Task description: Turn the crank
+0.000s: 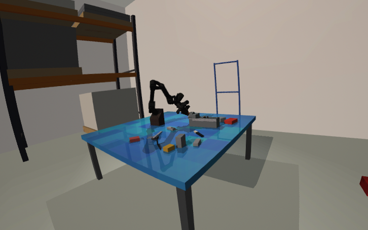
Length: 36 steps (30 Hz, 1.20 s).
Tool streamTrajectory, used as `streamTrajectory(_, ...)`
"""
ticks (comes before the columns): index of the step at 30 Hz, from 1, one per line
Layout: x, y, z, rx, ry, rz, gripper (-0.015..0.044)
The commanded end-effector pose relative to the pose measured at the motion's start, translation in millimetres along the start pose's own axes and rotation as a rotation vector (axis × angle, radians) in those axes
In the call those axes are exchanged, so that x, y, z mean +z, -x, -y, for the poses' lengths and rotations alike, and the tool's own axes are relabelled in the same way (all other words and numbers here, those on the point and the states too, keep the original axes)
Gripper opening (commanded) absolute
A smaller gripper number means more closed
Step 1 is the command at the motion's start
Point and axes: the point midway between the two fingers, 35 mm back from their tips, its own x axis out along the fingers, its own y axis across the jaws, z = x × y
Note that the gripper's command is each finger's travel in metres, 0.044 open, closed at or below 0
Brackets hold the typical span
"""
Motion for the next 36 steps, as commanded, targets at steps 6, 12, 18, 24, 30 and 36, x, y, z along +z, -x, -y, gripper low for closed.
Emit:
streamTrajectory(6, 2, 2, 2, -0.002, 0.006, -0.003, 0.0)
streamTrajectory(12, 5, 6, 7, -0.002, 0.006, -0.003, 0.0)
streamTrajectory(18, 8, 8, 14, -0.002, 0.006, -0.003, 0.0)
streamTrajectory(24, 10, 9, 20, -0.002, 0.006, -0.003, 0.0)
streamTrajectory(30, 10, 9, 26, -0.002, 0.007, -0.003, 0.0)
streamTrajectory(36, 9, 9, 31, -0.002, 0.007, -0.003, 0.0)
